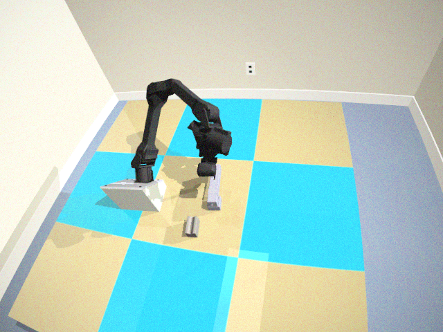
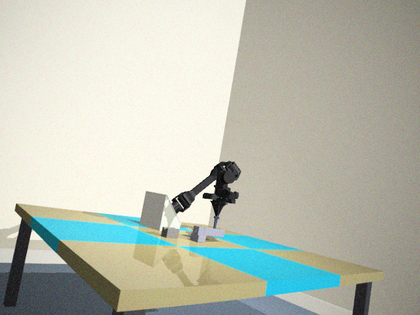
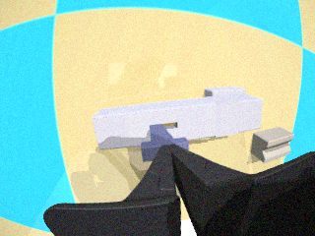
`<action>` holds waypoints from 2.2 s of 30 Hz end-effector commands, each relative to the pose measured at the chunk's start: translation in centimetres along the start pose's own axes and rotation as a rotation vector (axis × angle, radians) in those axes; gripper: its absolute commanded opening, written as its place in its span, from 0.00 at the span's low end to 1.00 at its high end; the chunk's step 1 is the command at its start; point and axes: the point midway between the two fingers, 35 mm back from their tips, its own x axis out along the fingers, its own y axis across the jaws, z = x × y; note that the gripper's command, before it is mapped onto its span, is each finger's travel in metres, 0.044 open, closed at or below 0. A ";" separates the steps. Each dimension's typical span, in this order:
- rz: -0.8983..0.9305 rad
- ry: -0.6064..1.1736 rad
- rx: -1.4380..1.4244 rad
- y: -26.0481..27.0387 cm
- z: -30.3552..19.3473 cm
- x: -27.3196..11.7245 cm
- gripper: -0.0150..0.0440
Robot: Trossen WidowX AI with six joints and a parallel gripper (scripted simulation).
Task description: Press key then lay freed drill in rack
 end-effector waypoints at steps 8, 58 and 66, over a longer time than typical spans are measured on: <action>0.007 0.018 0.006 0.1 -0.3 1.0 0.25; 0.007 0.018 0.006 0.3 -0.8 2.5 0.25; 0.008 0.018 0.006 0.3 -0.8 2.8 0.25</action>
